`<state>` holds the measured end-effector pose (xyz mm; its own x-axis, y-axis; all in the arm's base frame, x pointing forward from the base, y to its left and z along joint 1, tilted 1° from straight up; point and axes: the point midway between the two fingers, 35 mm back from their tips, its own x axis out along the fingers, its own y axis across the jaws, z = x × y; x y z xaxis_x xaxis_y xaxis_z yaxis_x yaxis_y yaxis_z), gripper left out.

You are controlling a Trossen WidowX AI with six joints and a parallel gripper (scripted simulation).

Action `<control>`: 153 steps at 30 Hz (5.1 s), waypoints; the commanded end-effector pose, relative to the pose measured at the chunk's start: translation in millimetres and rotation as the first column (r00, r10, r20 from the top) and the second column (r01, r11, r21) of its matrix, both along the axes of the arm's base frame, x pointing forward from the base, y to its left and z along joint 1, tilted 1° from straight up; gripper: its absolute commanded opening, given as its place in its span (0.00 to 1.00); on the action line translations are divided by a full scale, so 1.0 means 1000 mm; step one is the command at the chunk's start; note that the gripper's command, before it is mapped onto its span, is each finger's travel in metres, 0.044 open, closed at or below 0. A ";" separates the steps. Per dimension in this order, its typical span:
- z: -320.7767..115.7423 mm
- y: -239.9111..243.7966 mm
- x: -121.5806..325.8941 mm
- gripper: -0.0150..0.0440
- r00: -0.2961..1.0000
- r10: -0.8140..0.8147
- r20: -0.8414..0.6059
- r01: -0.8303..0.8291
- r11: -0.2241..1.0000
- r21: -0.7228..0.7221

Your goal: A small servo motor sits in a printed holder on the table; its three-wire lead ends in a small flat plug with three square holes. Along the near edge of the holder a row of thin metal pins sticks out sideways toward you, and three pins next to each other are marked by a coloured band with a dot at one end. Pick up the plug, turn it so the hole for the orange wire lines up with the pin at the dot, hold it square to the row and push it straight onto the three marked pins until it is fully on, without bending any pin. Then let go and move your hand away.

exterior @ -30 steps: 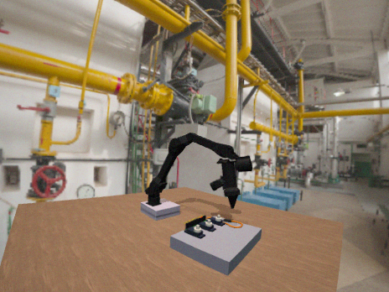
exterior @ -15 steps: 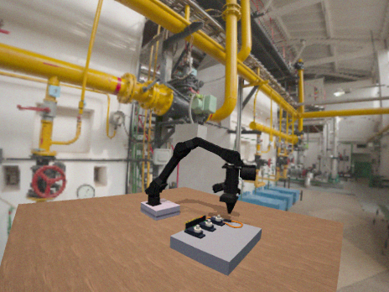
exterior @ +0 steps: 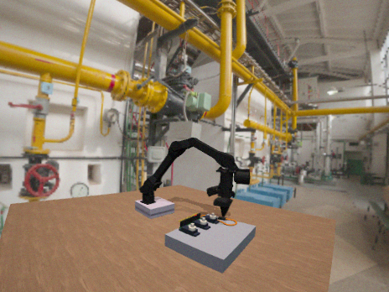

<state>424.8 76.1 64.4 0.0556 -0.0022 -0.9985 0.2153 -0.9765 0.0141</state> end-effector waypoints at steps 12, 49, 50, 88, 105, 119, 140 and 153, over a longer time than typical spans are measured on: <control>-0.015 -0.001 0.001 0.30 1.000 -0.005 0.000 0.005 1.000 -0.005; 0.049 -0.018 -0.022 0.25 0.924 0.383 -0.010 -0.383 0.923 -0.027; 0.050 -0.019 -0.024 0.25 0.911 0.412 -0.011 -0.412 0.911 -0.028; 0.053 -0.062 -0.096 0.25 -0.068 0.995 -0.073 -0.996 -0.072 -0.043; 0.047 -0.077 -0.132 0.25 -0.574 0.814 -0.093 -0.816 -0.578 -0.024; 0.039 -0.087 -0.162 0.25 -0.870 0.483 -0.099 -0.485 -0.874 -0.003; -0.007 -0.092 -0.177 0.25 -0.960 0.262 -0.097 -0.264 -0.965 0.009; -0.002 -0.091 -0.145 0.25 -0.960 0.262 -0.100 -0.264 -0.965 0.008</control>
<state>269.2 -15.1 61.8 0.0443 -0.0150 -0.9989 0.0498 0.9987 -0.0128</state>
